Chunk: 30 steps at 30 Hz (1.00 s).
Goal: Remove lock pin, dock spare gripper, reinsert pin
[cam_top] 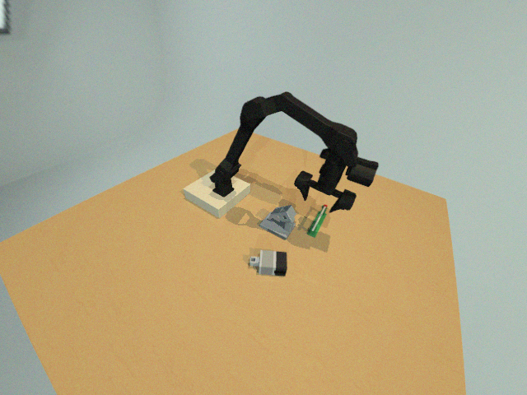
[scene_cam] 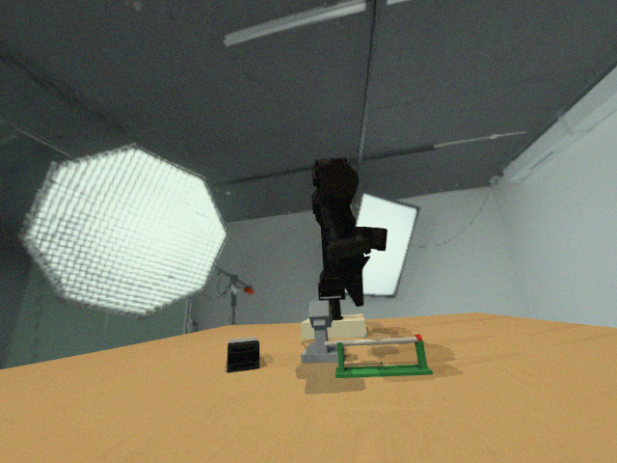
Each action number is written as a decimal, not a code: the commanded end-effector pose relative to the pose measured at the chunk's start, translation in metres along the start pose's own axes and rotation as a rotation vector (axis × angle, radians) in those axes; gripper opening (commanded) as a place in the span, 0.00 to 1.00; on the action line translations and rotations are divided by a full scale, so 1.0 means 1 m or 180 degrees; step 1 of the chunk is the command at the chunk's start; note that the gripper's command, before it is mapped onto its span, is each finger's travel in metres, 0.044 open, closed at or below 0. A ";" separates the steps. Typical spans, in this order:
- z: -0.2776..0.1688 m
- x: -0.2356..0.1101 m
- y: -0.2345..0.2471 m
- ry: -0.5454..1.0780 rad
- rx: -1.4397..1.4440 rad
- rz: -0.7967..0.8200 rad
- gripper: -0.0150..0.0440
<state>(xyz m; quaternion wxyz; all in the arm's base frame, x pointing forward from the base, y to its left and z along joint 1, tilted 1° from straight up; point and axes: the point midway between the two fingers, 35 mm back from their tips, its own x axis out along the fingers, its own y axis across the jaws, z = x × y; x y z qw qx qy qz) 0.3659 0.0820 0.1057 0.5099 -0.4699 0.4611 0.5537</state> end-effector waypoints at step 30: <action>-0.181 -0.052 0.030 0.1380 0.3012 0.0078 1.00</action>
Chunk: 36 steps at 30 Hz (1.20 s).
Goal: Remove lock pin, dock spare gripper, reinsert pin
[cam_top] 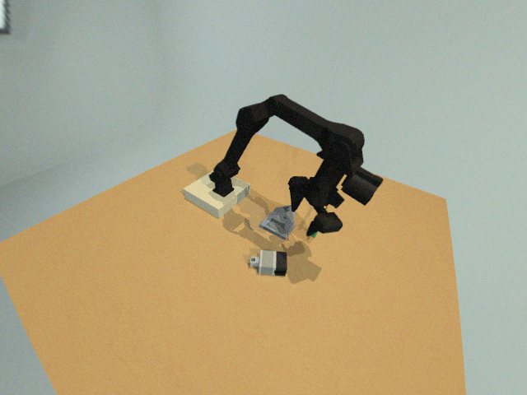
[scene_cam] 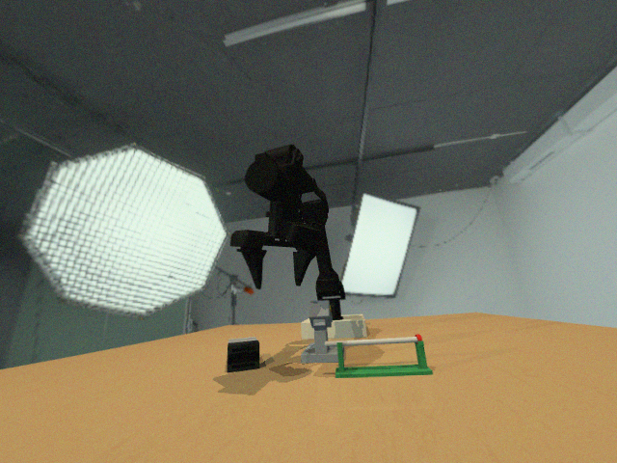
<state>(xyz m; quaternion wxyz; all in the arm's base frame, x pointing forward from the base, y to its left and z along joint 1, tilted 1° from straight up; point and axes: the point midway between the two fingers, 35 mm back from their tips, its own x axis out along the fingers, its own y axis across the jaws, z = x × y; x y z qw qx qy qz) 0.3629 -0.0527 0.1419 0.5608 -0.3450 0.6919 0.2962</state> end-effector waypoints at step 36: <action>-0.071 0.114 -0.037 0.0910 0.1294 0.0282 1.00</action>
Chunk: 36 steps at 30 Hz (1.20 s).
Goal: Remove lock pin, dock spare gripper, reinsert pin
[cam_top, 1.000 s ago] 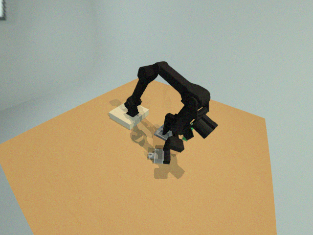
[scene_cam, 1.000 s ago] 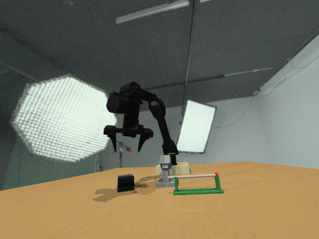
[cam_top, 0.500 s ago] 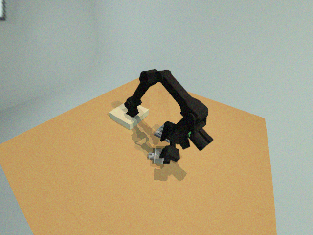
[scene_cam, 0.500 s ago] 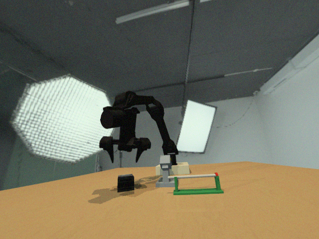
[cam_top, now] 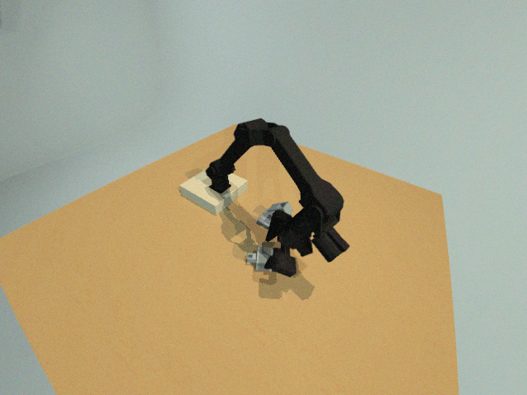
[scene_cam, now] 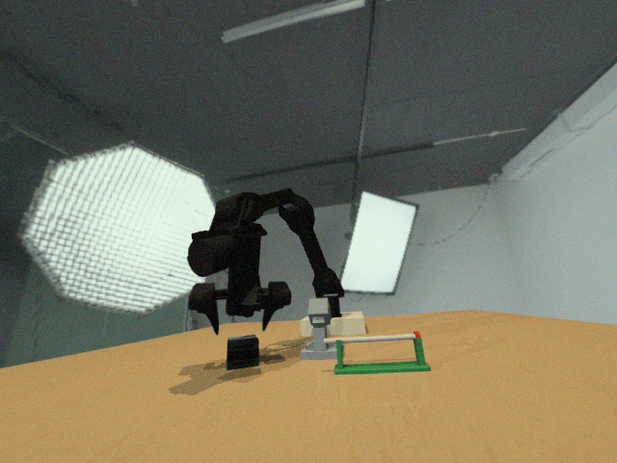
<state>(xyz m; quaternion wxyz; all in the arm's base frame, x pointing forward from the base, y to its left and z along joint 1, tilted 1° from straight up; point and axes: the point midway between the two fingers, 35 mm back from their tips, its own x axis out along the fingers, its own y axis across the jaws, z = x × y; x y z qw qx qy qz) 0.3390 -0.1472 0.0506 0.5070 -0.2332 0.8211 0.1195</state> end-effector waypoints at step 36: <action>0.021 0.044 0.003 0.0032 -0.0026 0.0024 0.73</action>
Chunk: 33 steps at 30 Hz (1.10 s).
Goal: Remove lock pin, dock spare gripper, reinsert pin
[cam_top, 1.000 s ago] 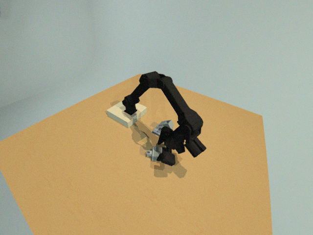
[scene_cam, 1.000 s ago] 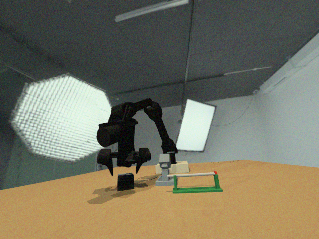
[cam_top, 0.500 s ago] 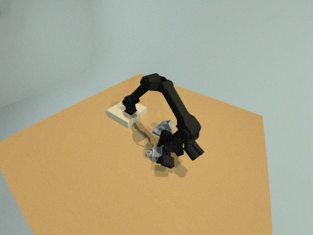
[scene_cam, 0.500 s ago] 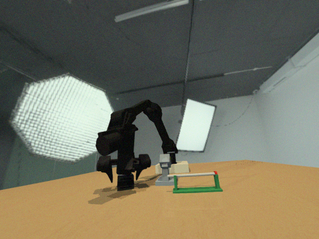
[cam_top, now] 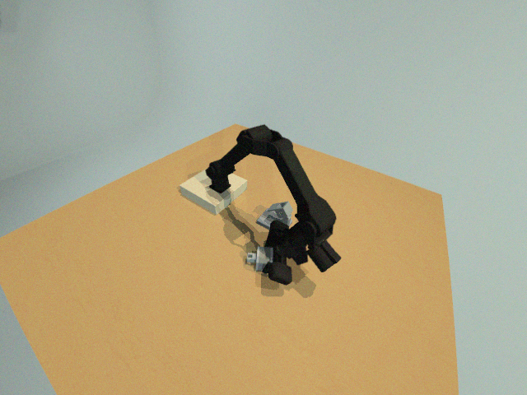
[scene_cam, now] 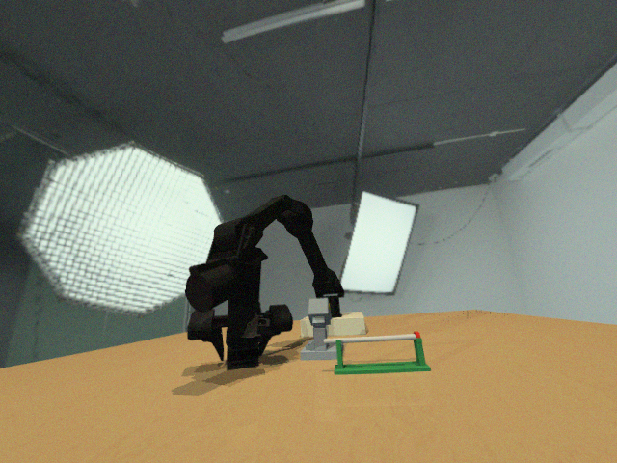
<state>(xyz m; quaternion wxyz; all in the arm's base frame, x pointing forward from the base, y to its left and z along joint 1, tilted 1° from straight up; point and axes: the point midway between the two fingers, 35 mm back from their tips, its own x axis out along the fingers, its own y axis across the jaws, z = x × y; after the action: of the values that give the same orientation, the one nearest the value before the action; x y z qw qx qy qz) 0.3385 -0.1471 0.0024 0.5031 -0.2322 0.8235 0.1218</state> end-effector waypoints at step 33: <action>-0.061 -0.101 0.002 -0.0101 -0.0137 -0.0160 0.25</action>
<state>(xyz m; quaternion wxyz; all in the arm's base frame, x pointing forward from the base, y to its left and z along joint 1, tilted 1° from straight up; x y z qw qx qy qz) 0.3301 -0.1449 0.1144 0.5164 -0.2563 0.8066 0.1304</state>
